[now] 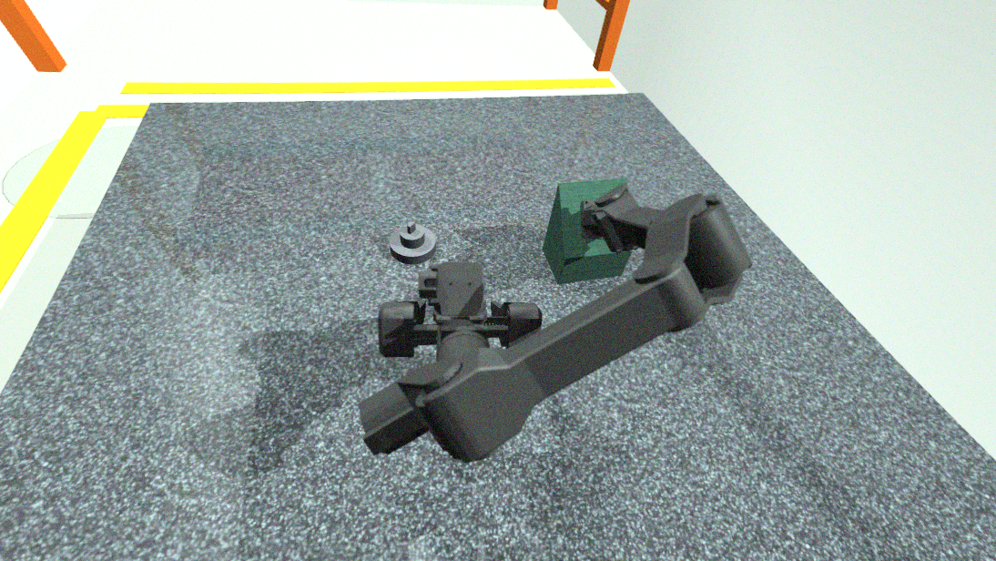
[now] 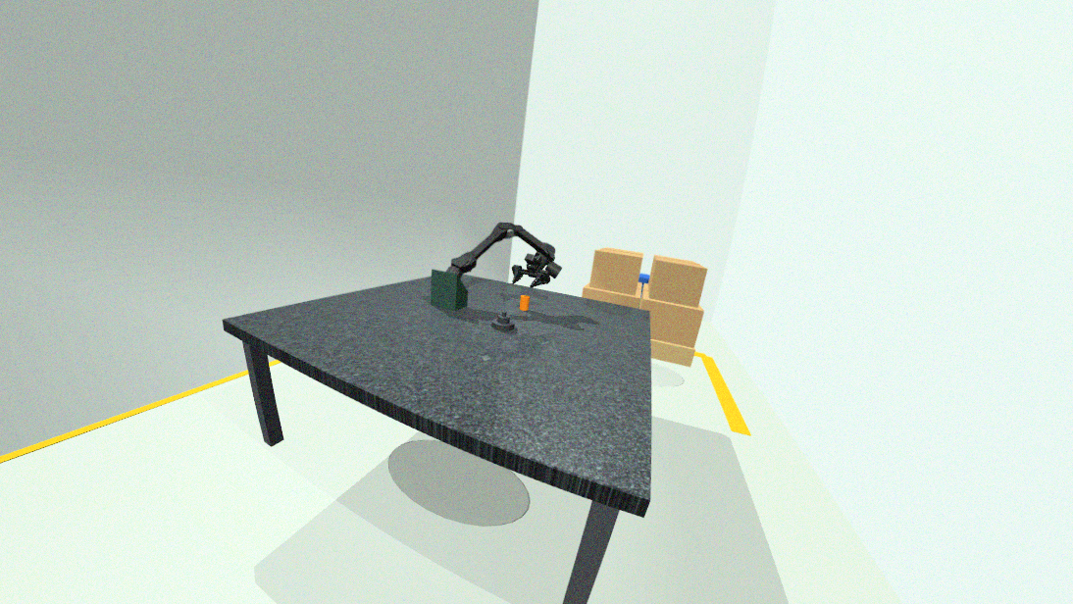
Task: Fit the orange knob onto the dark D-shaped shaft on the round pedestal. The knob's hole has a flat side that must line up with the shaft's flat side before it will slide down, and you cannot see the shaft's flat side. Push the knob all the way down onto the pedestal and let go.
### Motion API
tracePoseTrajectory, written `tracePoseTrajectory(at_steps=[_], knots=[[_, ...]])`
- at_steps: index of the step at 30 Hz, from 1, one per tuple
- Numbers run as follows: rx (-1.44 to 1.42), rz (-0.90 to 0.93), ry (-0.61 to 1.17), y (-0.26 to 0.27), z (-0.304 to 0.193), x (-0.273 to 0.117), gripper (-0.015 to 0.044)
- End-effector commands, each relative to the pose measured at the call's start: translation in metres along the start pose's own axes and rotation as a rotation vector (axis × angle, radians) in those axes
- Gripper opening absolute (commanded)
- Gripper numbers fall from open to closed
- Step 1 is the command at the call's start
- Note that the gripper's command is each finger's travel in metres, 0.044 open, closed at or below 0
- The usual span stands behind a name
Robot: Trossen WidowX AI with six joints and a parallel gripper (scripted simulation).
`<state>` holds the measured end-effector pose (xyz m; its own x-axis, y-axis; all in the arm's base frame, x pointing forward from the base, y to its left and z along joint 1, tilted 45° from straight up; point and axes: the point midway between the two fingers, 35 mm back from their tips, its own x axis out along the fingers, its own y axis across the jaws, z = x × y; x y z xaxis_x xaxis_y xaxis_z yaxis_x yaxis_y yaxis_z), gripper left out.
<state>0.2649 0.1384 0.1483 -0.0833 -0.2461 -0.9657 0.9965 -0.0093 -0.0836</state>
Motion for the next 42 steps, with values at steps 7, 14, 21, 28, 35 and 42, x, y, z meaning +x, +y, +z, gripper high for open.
tracePoseTrajectory(at_steps=[7,14,21,28,35,42], knots=[[0.057,-0.101,0.873,0.004,0.012,-0.007,0.0440],[0.059,-0.054,1.021,0.008,0.017,-0.016,0.0440],[0.045,-0.046,1.022,0.008,0.017,-0.016,0.0440],[-0.509,0.266,1.000,0.008,0.018,-0.016,0.0440],[-1.121,0.611,0.897,0.008,0.018,-0.015,0.0440],[-1.591,0.878,0.752,0.008,0.018,-0.015,0.0440]])
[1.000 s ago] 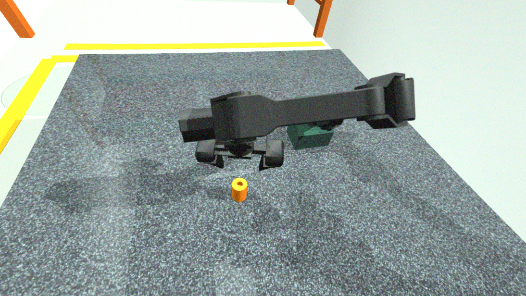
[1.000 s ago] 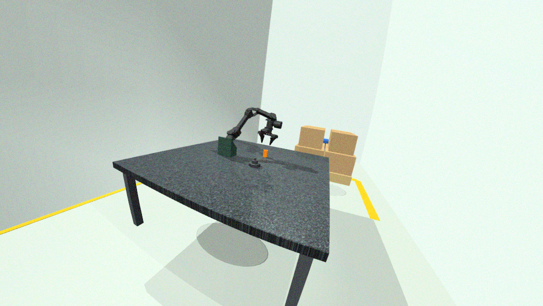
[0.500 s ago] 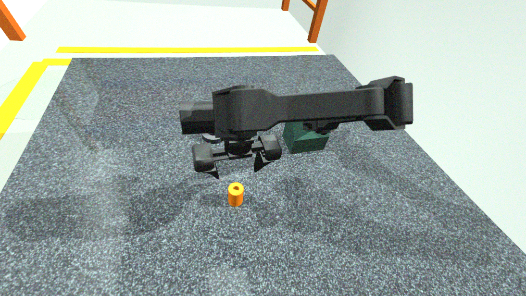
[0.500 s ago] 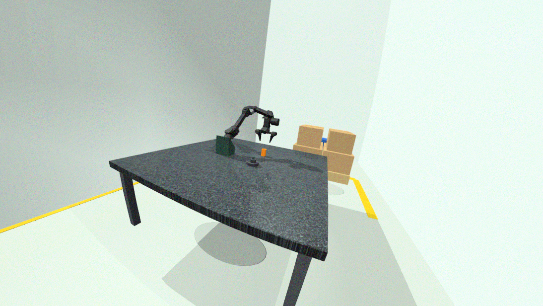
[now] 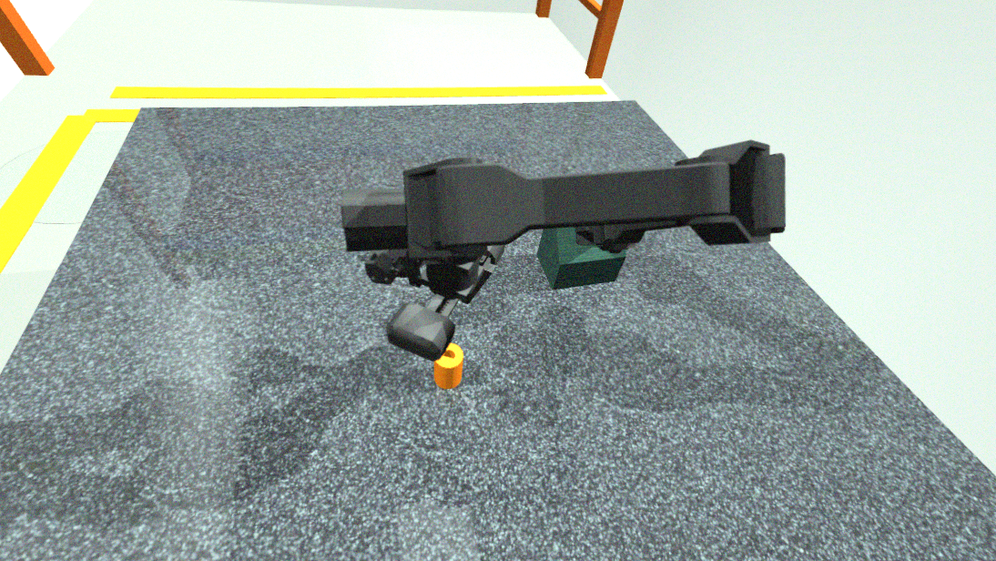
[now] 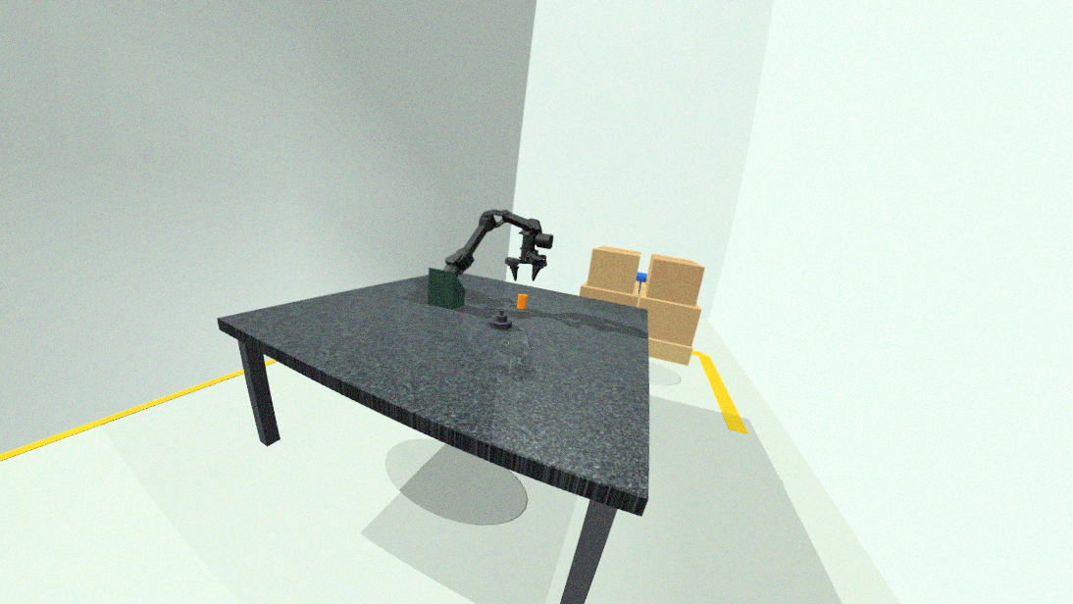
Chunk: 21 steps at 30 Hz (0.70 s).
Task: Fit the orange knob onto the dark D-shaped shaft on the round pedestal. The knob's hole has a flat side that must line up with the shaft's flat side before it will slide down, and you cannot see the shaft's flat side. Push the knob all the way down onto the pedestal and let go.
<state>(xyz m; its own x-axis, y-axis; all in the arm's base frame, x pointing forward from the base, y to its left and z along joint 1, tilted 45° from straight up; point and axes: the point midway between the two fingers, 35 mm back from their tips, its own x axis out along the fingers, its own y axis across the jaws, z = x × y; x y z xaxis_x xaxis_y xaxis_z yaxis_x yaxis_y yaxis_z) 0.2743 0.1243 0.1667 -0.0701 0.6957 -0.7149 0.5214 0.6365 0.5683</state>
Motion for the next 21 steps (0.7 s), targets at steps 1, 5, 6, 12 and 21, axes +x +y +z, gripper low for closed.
tracePoseTrajectory(at_steps=[1,5,6,12,21], knots=[[-0.669,0.004,0.001,0.000,0.000,0.000,0.0440],[-0.669,0.004,0.001,0.000,0.000,0.000,0.0440],[-0.669,0.004,0.001,0.000,0.000,0.000,0.0440],[-0.669,0.004,0.001,0.000,0.000,0.000,0.0440],[-0.669,0.006,0.001,0.001,-0.001,0.033,0.0440]])
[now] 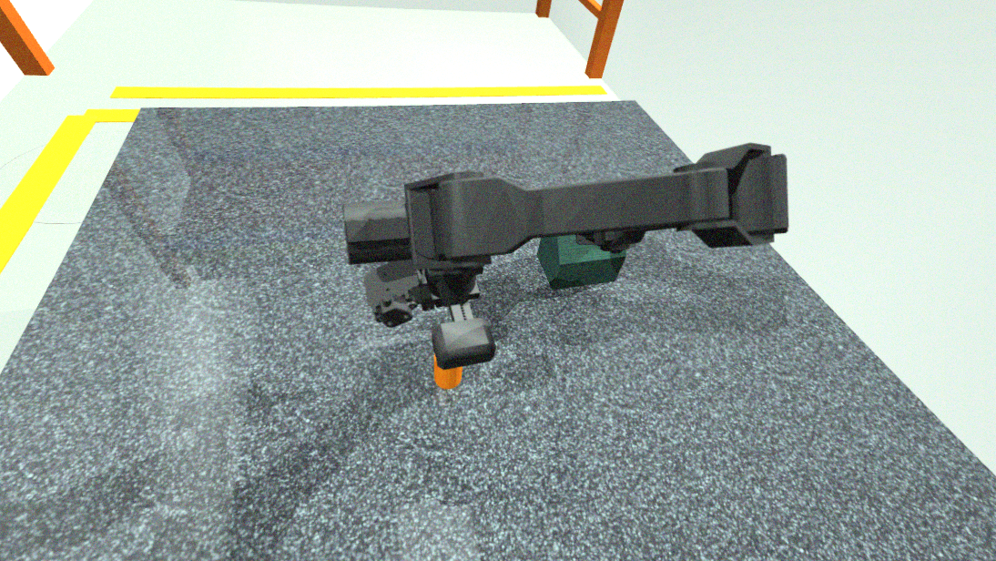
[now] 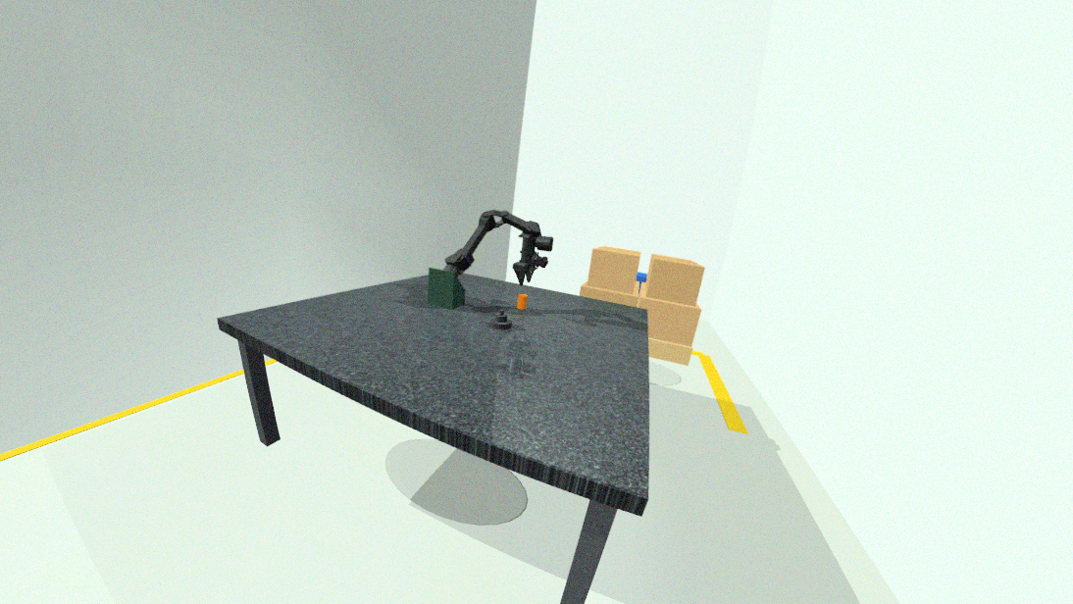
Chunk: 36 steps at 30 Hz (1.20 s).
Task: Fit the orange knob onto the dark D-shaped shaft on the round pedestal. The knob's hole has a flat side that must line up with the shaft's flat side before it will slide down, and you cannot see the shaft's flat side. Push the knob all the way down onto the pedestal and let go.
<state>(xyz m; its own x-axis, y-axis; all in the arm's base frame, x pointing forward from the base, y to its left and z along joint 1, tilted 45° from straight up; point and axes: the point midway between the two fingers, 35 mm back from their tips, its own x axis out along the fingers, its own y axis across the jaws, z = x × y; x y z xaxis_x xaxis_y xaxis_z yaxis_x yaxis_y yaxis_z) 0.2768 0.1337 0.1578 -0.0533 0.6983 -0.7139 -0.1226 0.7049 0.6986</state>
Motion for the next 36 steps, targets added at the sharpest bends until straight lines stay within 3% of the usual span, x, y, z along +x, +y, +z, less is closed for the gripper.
tracePoseTrajectory(at_steps=[1,36], knots=[[0.004,0.006,0.016,0.001,-0.004,0.022,0.0440],[0.003,0.006,0.016,0.002,-0.003,0.078,0.0440]])
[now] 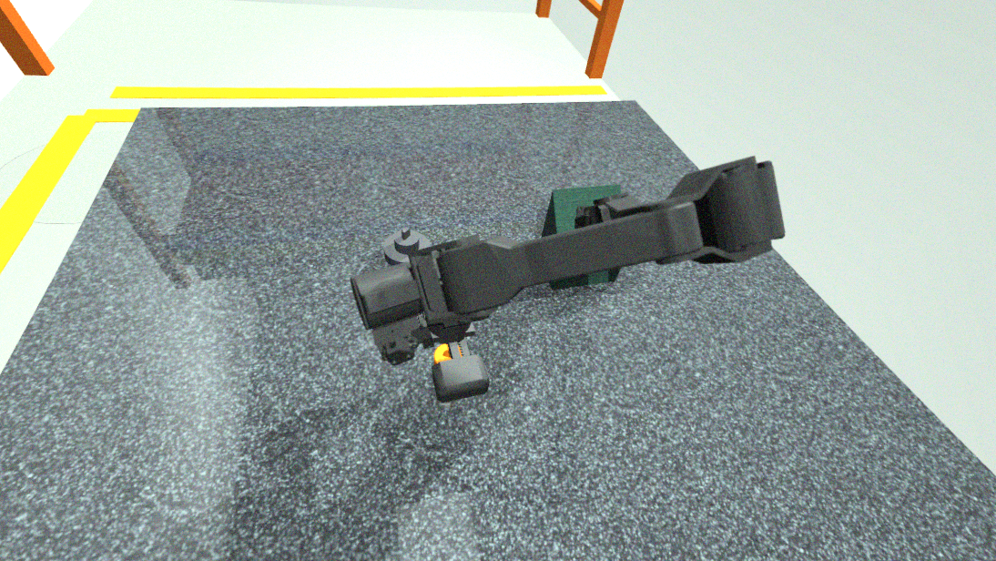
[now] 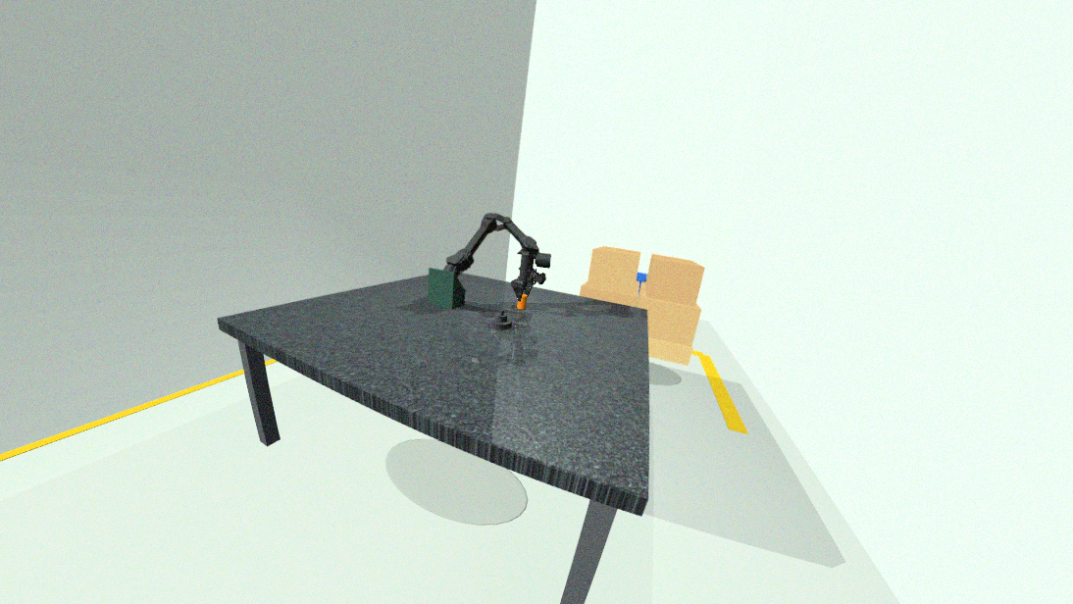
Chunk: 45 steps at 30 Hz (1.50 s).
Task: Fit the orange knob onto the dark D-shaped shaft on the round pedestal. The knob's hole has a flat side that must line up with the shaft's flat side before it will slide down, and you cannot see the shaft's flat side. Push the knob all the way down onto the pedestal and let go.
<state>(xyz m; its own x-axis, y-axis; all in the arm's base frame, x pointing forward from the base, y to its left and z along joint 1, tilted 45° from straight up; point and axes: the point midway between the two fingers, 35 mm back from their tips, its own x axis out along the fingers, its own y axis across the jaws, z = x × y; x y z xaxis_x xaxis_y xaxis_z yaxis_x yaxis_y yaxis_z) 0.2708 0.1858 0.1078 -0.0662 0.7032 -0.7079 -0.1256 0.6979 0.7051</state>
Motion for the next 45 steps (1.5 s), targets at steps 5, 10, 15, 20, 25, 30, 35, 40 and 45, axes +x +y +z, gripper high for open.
tracePoseTrajectory(at_steps=[5,10,15,20,25,30,35,40,45], knots=[[0.007,-0.002,0.004,-0.001,-0.002,0.014,0.0440],[0.007,-0.001,0.004,-0.001,-0.002,0.022,0.0440],[0.007,0.001,0.004,0.000,-0.003,0.029,0.0440],[0.007,0.001,0.004,0.000,-0.003,0.032,0.0388],[0.007,0.001,0.004,0.000,-0.003,0.032,0.0256],[0.007,0.001,0.004,0.000,-0.003,0.032,0.0164],[0.007,0.001,0.004,0.000,-0.003,0.032,0.0111],[0.007,-0.009,0.003,-0.005,0.001,0.011,0.0000],[0.006,-0.018,0.004,-0.010,0.005,-0.021,0.0000]])
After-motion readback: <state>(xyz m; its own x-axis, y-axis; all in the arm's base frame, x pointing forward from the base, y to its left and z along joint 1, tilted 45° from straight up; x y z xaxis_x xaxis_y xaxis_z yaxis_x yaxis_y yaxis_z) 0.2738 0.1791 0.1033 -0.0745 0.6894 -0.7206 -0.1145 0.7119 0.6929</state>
